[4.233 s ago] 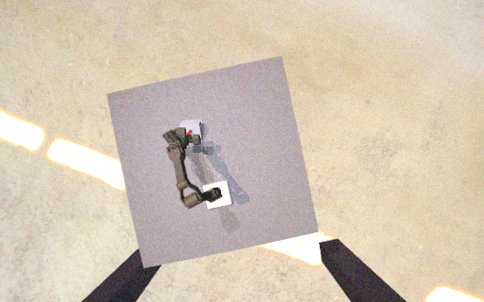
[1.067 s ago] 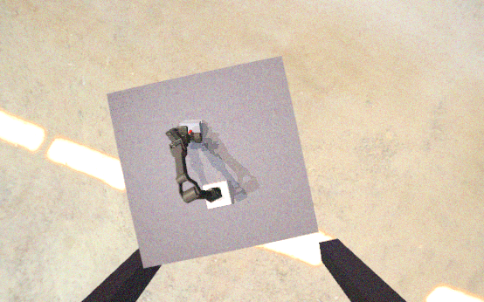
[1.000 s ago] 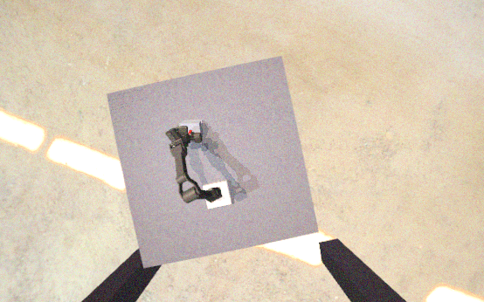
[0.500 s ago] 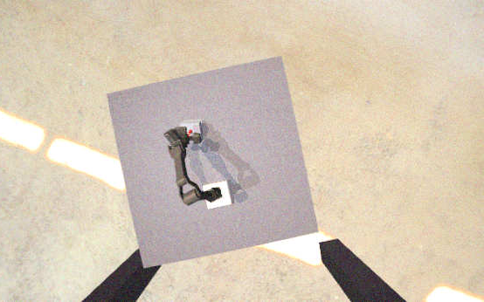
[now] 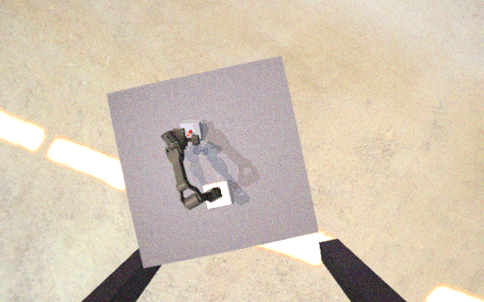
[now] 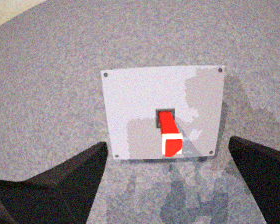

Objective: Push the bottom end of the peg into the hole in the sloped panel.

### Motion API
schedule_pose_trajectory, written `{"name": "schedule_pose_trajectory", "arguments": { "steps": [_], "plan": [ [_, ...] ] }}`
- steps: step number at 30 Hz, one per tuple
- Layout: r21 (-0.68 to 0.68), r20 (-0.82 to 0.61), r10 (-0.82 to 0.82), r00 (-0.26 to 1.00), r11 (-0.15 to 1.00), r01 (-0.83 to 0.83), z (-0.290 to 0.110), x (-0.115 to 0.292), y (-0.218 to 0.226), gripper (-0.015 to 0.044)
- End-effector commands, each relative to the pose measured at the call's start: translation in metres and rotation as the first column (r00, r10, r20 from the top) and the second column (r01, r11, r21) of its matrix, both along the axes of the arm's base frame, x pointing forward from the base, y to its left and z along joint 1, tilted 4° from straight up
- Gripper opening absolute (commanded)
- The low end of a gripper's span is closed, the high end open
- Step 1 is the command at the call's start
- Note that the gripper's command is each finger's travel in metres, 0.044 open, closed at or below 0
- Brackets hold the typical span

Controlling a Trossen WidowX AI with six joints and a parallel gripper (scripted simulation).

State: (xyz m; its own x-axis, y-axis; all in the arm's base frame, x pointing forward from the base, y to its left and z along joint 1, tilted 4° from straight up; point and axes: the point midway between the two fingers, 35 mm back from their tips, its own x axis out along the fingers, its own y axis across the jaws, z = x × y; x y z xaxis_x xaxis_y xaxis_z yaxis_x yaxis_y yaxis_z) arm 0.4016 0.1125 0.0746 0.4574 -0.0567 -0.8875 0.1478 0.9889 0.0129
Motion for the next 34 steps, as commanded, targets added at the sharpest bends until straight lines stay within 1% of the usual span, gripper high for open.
{"name": "schedule_pose_trajectory", "arguments": {
  "steps": [1, 27, 34],
  "plan": [
    [-0.001, 0.001, -0.005, 1.000, 1.000, 0.005, 0.007, -0.003, 0.000, 0.0440],
    [-0.001, -0.005, 0.000, 1.000, 1.000, 0.000, 0.051, -0.026, 0.005, 0.0440],
    [-0.001, -0.006, 0.000, 1.000, 1.000, 0.000, 0.054, -0.027, 0.005, 0.0440]
  ]
}}
